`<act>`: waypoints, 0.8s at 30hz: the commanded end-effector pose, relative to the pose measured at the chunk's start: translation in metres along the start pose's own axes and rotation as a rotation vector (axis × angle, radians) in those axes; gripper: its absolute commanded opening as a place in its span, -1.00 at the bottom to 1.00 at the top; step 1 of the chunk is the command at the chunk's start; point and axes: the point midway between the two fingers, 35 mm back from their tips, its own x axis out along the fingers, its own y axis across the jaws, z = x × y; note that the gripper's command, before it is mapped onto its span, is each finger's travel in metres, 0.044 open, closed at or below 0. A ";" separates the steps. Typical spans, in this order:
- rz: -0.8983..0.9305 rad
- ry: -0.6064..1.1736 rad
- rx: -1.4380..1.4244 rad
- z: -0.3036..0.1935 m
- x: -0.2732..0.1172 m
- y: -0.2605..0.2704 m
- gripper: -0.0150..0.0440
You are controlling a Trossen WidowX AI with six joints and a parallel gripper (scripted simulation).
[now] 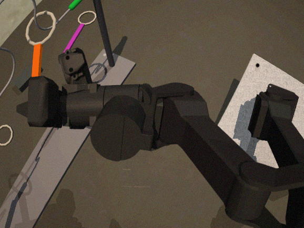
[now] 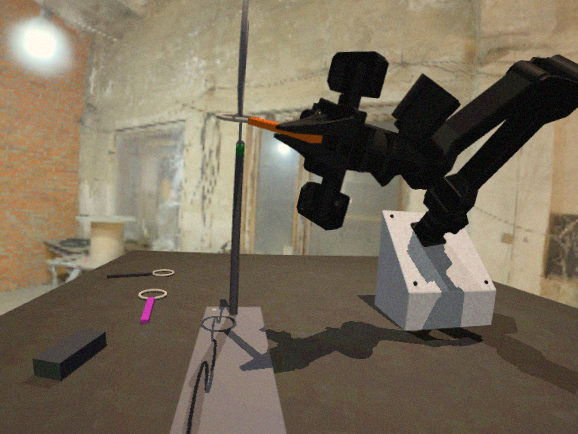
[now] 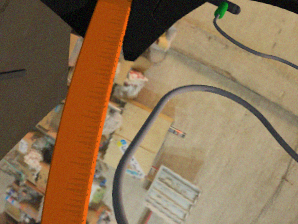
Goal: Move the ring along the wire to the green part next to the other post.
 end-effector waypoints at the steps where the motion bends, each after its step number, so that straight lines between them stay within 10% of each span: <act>1: -0.045 -0.030 -0.095 0.001 0.003 -0.017 -1.00; 24: -0.298 0.007 -0.606 0.032 -0.021 -0.100 -1.00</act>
